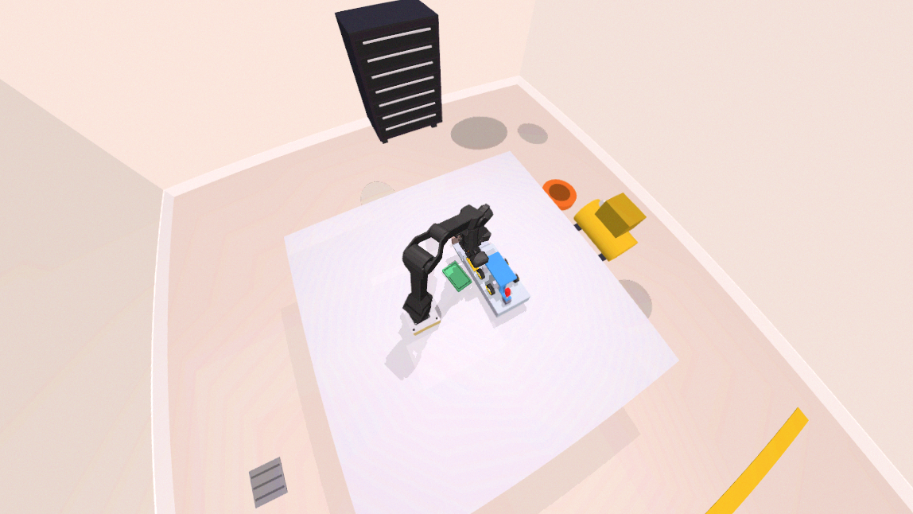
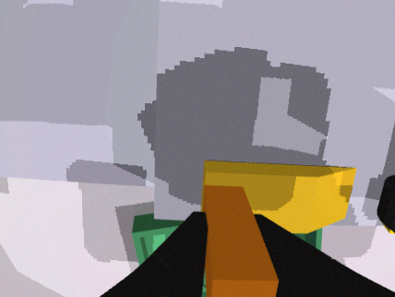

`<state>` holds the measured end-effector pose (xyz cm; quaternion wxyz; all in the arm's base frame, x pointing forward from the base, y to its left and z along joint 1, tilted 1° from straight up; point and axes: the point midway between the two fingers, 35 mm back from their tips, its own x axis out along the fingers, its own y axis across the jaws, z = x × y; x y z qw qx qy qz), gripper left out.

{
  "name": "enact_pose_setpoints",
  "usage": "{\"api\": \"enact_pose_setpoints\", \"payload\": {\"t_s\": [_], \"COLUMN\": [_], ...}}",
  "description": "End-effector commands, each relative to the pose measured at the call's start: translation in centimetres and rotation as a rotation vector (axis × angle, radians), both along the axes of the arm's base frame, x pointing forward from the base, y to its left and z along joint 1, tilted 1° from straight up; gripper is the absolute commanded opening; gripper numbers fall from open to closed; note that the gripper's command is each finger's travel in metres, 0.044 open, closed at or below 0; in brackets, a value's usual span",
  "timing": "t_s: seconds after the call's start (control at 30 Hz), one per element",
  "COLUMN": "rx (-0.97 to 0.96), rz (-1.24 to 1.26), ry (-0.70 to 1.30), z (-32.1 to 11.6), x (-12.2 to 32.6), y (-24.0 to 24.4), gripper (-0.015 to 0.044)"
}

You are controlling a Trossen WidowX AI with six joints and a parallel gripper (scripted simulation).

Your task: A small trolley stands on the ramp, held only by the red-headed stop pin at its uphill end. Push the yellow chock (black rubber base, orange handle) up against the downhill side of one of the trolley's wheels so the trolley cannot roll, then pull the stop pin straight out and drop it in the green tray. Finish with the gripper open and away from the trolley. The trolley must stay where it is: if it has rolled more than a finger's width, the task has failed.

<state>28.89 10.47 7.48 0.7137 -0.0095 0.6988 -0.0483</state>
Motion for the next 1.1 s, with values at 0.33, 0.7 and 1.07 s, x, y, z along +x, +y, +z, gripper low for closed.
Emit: {"api": "enact_pose_setpoints", "payload": {"t_s": [0.33,0.7,1.07], "rx": [-0.005,0.001,0.001], "rz": [0.001,0.002,0.002], "ry": [-0.001,0.0,0.0], "z": [0.2,0.2,0.2], "x": [-0.1,-0.1,-0.1], "y": [-1.4,-1.6,-1.6], "gripper": [0.0,0.0,0.0158]}}
